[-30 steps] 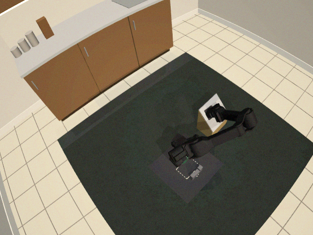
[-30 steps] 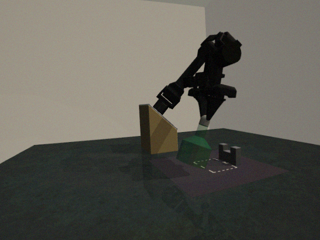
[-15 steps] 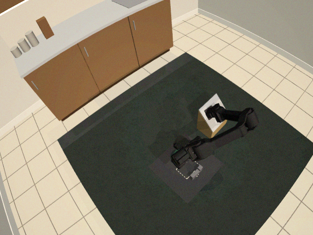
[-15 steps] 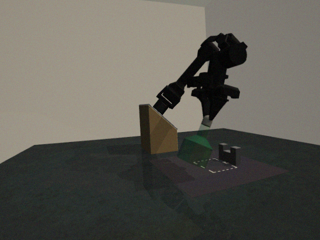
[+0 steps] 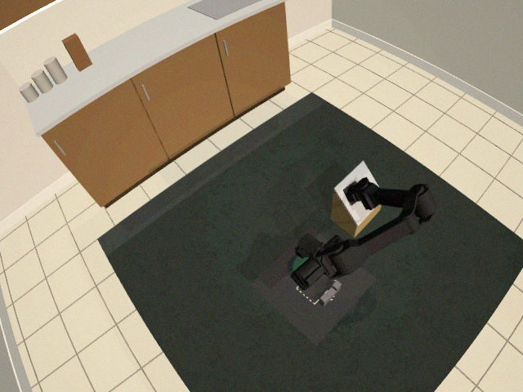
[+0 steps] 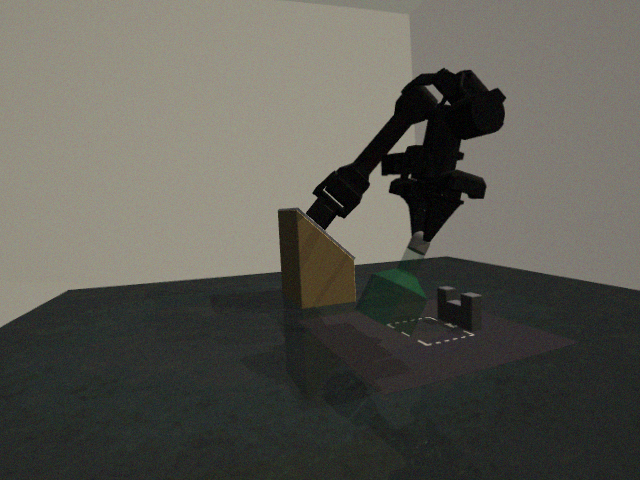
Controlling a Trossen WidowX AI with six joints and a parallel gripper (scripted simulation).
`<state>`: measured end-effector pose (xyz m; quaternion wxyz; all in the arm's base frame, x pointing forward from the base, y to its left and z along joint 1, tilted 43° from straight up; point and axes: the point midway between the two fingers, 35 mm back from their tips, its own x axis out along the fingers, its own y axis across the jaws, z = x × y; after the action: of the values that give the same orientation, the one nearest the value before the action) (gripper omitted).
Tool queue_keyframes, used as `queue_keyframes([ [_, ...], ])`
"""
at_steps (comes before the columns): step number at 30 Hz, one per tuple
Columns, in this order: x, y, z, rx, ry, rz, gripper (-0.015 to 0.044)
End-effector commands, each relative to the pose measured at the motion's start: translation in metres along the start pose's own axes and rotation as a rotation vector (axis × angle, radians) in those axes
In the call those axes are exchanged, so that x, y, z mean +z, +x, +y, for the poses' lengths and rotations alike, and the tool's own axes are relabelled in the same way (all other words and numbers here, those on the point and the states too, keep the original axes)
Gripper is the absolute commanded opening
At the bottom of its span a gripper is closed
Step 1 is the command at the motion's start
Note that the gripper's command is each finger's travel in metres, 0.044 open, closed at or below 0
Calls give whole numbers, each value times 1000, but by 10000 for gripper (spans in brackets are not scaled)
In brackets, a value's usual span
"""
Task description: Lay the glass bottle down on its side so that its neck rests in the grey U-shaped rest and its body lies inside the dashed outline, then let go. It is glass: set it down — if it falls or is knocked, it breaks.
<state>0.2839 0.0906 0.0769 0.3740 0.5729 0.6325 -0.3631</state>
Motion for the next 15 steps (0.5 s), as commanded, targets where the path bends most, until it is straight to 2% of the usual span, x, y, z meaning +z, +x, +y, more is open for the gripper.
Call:
queue_keyframes([
  [1,-10,0,-1,-1,-3,9,123],
  [15,-21,1,-2,3,8,-19,123],
])
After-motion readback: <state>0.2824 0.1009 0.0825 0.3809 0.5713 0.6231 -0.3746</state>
